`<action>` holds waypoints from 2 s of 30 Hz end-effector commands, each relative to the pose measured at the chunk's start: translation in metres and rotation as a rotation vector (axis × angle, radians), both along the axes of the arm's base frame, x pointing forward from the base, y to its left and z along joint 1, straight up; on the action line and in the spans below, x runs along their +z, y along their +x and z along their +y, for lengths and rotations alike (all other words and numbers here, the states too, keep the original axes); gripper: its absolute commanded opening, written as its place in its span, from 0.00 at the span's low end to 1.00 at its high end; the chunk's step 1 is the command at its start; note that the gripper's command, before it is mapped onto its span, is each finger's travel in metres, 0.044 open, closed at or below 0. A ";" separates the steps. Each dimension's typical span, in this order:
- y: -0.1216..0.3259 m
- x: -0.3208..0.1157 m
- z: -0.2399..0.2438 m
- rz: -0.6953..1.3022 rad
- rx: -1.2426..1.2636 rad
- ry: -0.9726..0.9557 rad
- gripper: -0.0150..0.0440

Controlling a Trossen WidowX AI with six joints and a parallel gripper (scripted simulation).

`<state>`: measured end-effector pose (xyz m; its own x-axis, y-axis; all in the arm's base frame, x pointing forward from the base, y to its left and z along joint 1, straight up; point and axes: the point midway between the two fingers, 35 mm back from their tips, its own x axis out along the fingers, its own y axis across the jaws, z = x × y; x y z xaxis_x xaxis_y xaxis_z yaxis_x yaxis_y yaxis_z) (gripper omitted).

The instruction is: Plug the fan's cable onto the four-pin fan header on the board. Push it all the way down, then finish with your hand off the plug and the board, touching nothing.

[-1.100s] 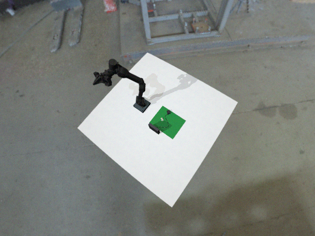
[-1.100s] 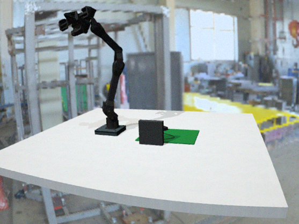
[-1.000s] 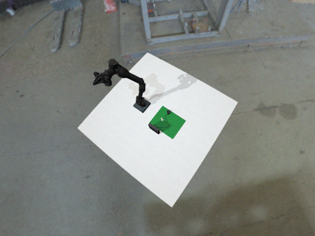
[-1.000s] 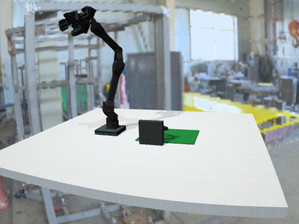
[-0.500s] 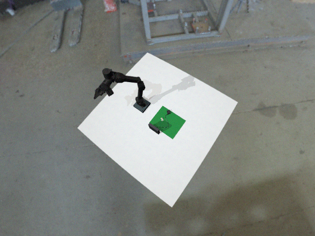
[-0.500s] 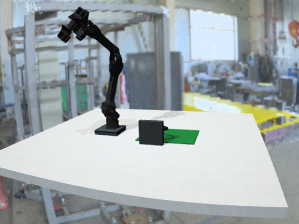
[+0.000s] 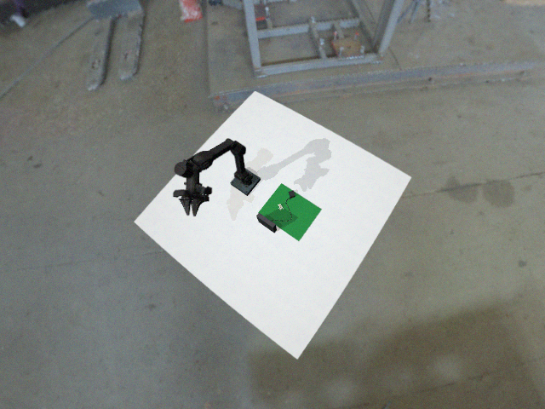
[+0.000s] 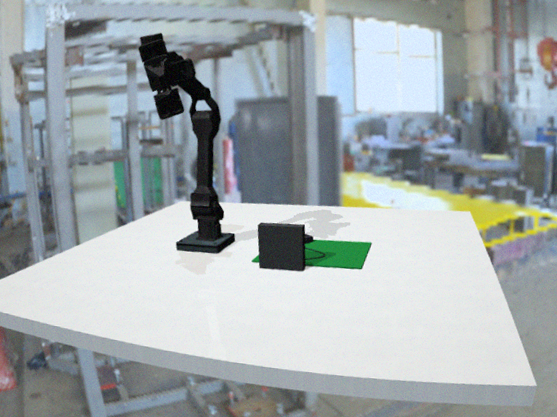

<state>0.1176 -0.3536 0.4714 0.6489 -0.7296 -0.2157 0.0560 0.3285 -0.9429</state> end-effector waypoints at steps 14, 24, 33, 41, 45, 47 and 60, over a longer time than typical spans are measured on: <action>0.194 -0.161 0.105 -0.116 0.104 1.009 0.61; 0.252 -0.252 0.252 0.117 -0.125 1.506 0.61; 0.230 -0.327 0.386 0.386 -0.585 1.638 0.61; 0.170 -0.375 0.468 0.491 -0.979 1.443 0.61; 0.169 -0.375 0.470 0.491 -0.987 1.436 0.61; 0.169 -0.375 0.470 0.491 -0.987 1.436 0.61; 0.170 -0.409 0.470 0.491 -0.987 1.436 0.61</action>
<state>0.2869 0.1169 0.0661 -0.1758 0.1456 -0.9736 0.5437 0.8389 0.0273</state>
